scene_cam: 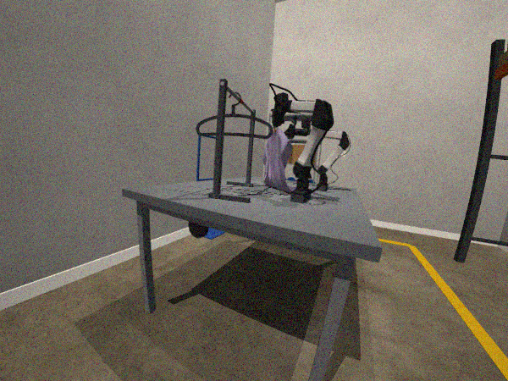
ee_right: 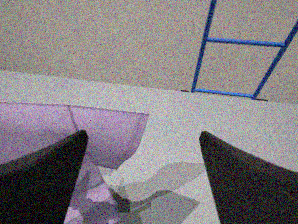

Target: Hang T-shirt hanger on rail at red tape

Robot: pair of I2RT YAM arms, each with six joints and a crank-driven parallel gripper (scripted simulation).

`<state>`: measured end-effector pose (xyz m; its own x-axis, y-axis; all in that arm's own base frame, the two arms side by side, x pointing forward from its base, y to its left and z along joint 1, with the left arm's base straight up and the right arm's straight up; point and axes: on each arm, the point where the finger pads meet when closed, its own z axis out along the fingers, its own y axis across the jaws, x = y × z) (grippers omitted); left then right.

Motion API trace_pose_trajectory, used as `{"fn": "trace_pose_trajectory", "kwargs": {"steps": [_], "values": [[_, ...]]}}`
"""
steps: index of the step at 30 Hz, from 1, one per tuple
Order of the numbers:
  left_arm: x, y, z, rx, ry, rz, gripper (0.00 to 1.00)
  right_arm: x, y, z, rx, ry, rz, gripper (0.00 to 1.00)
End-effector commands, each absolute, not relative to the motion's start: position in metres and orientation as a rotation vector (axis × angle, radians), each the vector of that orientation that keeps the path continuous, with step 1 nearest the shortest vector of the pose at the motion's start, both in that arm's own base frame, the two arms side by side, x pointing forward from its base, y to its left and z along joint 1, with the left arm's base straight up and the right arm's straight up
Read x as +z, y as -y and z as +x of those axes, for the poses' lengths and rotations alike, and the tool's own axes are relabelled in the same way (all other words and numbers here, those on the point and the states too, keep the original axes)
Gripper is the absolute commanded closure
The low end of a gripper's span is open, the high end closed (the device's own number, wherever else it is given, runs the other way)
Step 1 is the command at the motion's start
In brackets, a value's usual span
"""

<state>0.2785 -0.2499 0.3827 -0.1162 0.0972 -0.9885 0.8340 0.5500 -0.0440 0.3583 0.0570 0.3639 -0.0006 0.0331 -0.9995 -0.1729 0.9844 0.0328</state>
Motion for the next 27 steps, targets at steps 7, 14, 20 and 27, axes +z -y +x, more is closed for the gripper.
{"fn": "trace_pose_trajectory", "kwargs": {"steps": [7,14,20,27], "values": [[0.435,0.153,0.235,-0.668,-1.541,0.785,0.98,0.447,-0.167,0.297,0.454,-1.299,-0.285,0.0],[0.439,0.117,0.205,-0.605,-1.577,0.718,0.98,0.473,-0.226,0.264,0.616,-1.195,-0.391,0.0],[0.435,0.092,0.182,-0.501,-1.614,0.606,0.98,0.493,-0.276,0.235,0.756,-1.11,-0.485,0.0],[0.424,0.076,0.165,-0.401,-1.658,0.475,0.98,0.504,-0.309,0.215,0.844,-1.057,-0.548,0.0]]}}
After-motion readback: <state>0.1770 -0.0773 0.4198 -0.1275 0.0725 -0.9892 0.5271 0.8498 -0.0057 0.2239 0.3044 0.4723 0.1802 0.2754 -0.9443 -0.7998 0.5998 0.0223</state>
